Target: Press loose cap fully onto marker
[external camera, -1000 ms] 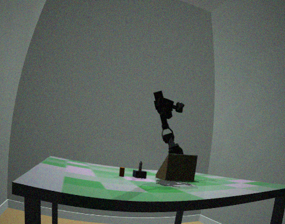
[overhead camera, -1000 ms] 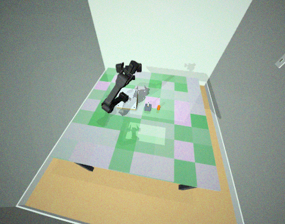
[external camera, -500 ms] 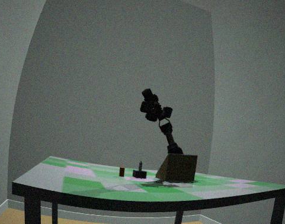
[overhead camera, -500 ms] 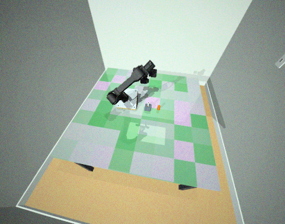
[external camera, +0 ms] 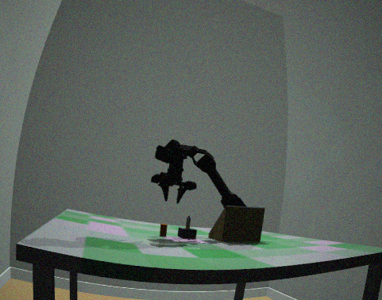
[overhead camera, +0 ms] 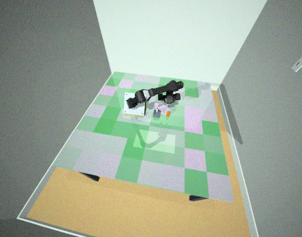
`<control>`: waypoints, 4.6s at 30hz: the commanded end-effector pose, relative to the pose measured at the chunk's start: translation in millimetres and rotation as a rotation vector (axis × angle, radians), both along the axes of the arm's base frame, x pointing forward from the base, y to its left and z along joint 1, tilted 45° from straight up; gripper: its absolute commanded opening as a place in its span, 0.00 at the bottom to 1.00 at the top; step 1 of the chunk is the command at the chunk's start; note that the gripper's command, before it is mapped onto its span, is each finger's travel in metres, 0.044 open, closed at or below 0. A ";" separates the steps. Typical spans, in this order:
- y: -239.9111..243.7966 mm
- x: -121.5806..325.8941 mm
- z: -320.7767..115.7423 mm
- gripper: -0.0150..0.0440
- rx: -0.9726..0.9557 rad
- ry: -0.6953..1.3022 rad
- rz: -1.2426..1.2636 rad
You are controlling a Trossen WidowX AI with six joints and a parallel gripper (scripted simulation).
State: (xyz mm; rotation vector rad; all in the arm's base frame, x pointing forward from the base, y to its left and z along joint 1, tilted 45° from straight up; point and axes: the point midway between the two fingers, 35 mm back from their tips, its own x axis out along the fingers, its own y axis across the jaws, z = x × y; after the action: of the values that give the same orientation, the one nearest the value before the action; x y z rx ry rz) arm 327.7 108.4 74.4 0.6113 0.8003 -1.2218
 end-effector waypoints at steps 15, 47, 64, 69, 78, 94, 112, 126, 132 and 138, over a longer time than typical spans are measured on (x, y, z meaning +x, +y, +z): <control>-60.1 24.9 -36.2 0.67 -0.169 0.070 0.029; -96.4 32.7 -71.5 0.67 -0.170 0.070 0.029; -108.5 34.0 -82.5 0.53 -0.172 0.069 0.028; -108.5 34.0 -82.5 0.48 -0.172 0.069 0.028; -104.7 34.9 -79.4 0.28 -0.171 0.069 0.029; -67.6 29.5 -43.1 0.25 -0.169 0.070 0.029; -47.4 -21.6 -18.2 0.25 -0.162 0.074 0.031; -41.6 -74.9 0.4 0.25 -0.166 0.077 0.030; -42.0 -88.0 4.4 0.25 -0.169 0.077 0.029; -45.5 -87.8 0.8 0.25 -0.169 0.077 0.029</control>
State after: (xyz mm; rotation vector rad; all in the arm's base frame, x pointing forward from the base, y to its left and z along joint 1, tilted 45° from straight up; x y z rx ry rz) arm 242.2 66.4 78.0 0.4152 0.7556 -1.2724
